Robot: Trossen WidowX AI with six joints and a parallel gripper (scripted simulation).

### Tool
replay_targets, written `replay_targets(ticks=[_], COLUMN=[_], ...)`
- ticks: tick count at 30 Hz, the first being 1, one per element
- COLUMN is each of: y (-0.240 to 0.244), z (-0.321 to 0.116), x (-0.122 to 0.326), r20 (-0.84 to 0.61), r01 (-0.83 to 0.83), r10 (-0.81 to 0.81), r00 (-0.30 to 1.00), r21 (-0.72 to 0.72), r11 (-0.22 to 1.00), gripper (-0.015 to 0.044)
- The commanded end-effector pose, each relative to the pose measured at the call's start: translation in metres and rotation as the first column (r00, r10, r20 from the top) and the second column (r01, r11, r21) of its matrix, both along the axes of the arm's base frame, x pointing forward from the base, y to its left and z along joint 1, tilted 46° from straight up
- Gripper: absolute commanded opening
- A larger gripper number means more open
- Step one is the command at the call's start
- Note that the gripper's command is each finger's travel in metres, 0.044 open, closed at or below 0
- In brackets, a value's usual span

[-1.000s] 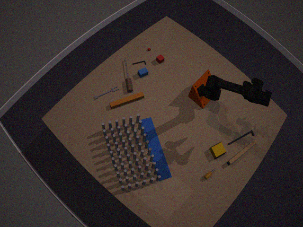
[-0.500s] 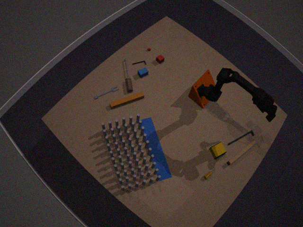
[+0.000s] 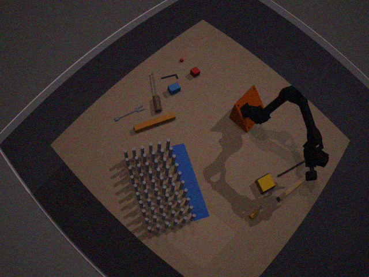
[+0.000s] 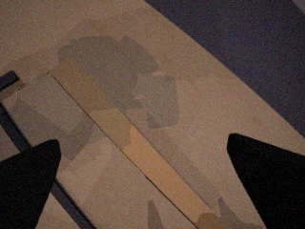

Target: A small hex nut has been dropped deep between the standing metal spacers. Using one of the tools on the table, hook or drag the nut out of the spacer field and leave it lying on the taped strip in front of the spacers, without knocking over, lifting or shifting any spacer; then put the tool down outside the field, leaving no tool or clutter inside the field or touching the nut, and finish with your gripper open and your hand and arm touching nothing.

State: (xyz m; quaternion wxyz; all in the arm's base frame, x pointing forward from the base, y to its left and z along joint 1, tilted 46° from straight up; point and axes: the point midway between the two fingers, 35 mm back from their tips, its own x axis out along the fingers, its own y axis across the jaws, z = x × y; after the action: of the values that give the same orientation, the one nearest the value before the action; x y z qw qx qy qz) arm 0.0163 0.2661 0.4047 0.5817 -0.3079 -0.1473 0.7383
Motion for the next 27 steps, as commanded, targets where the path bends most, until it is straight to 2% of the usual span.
replay_targets(ticks=[1, 8, 14, 21, 27], y=[0.015, 0.026, 0.022, -0.014, -0.078], z=[-0.017, -0.04, -0.072, -0.132, -0.191], x=[0.041, 0.102, 0.183, 0.281, 0.351], r20=[-0.05, -0.122, -0.229, -0.425, -0.579], r01=[0.148, 0.341, 0.57, 0.785, 0.899], r10=[-0.149, -0.345, -0.569, -0.757, -0.798], r00=[0.988, 0.931, 0.79, 0.497, 0.166], r21=[-0.027, -0.051, -0.067, -0.153, -0.244], r11=[0.989, 0.939, 0.819, 0.601, 0.364], gripper=[0.044, 0.044, 0.044, 0.044, 0.044])
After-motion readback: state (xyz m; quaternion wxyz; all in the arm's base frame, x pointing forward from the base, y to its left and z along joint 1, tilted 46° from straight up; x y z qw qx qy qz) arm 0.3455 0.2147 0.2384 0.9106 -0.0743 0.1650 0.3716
